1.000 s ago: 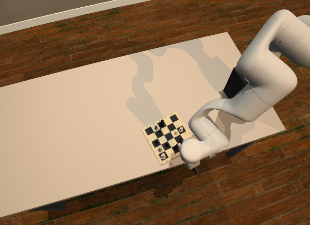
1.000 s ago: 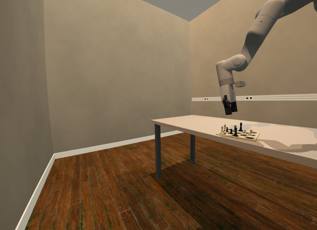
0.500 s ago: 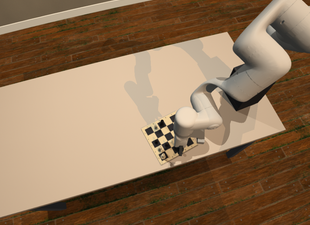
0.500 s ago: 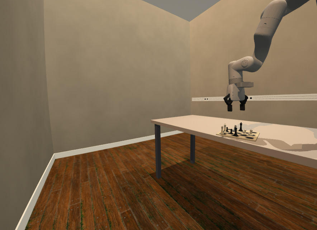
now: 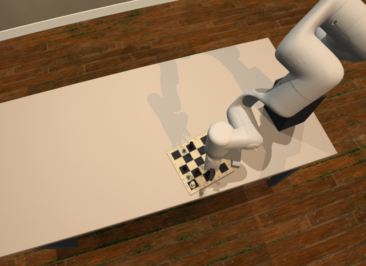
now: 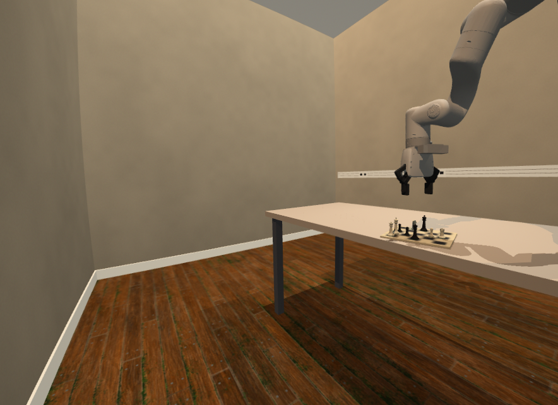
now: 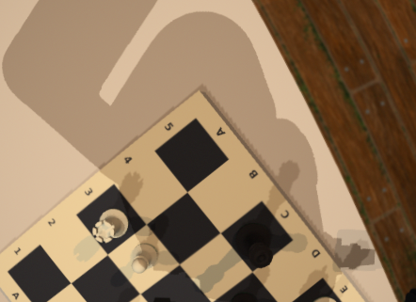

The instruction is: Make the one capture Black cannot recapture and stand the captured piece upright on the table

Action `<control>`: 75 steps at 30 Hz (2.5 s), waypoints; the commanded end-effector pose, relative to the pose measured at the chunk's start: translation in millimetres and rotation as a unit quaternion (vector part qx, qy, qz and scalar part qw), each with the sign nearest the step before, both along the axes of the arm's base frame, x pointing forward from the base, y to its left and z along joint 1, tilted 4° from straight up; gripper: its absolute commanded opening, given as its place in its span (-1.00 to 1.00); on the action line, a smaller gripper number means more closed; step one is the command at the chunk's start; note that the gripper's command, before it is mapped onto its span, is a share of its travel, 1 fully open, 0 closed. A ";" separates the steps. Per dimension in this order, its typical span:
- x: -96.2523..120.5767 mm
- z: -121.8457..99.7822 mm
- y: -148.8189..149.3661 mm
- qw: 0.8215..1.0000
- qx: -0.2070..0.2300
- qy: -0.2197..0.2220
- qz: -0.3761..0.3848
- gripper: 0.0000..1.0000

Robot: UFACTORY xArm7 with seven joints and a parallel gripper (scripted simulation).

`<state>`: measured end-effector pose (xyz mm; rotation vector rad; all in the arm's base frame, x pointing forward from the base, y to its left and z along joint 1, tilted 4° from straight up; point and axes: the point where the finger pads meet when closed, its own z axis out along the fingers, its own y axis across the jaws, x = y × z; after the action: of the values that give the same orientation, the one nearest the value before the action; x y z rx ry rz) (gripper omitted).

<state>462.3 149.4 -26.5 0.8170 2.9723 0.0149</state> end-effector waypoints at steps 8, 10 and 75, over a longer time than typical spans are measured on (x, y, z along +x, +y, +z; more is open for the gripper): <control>3.1 -20.8 1.3 1.000 0.002 -0.002 0.001 1.00; 3.2 -33.1 1.6 1.000 0.003 -0.002 0.001 1.00; 4.3 -54.4 1.6 1.000 0.004 -0.002 0.001 -0.14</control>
<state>464.8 150.6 -76.9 0.8152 2.9736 0.0242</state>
